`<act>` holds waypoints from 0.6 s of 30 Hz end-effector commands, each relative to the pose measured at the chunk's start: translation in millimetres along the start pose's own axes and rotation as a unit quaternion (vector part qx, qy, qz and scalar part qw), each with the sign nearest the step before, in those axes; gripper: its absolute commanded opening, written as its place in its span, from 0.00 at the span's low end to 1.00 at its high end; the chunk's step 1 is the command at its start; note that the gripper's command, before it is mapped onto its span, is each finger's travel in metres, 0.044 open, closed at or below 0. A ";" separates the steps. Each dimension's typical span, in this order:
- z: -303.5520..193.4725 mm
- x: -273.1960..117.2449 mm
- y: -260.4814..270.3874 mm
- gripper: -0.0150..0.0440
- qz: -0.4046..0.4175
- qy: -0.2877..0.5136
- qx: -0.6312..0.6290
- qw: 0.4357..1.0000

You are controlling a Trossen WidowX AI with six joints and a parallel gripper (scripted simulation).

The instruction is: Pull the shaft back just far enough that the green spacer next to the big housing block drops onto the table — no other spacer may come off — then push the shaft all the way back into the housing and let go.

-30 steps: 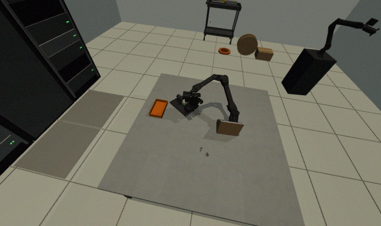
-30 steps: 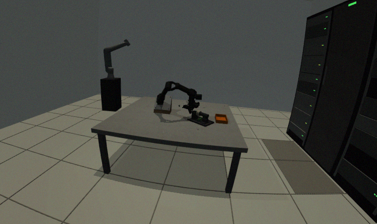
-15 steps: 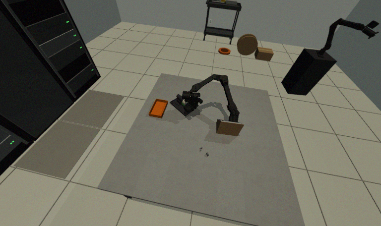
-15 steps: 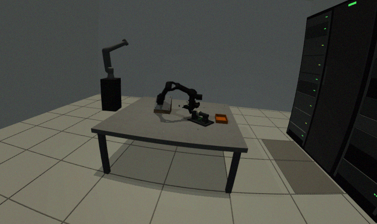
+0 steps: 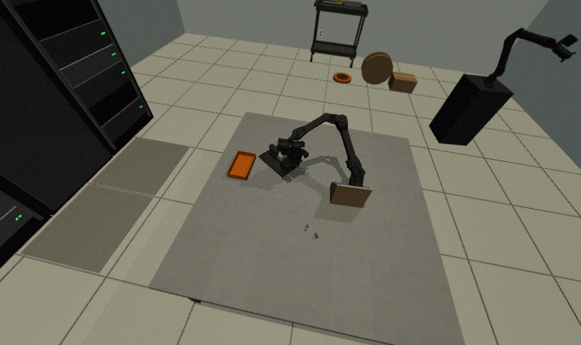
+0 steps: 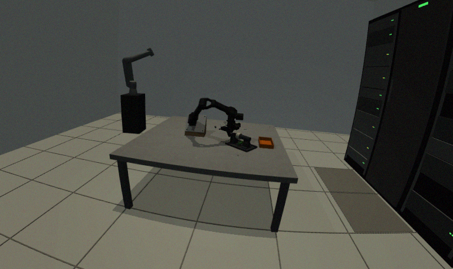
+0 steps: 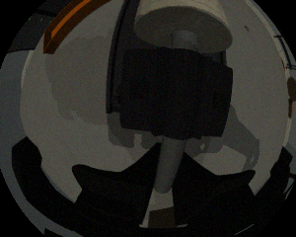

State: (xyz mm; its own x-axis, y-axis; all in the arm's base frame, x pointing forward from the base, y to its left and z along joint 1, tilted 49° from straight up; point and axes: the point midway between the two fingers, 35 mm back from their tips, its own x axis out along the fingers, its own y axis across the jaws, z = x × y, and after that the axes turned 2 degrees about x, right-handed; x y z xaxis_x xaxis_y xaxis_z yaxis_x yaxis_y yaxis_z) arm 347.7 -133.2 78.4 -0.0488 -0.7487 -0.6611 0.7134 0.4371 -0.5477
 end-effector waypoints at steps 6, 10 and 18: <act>4.3 -0.8 0.3 0.25 0.001 -0.002 0.000 1.000; 5.5 -0.8 0.3 0.25 0.001 -0.002 0.000 1.000; 7.9 -0.9 0.4 0.25 0.001 -0.002 0.000 1.000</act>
State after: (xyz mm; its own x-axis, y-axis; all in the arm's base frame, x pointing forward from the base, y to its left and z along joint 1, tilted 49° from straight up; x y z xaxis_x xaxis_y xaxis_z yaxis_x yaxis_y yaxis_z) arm 351.6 -135.8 81.2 -0.0486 -0.7489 -0.6609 0.7136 0.4369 -0.5476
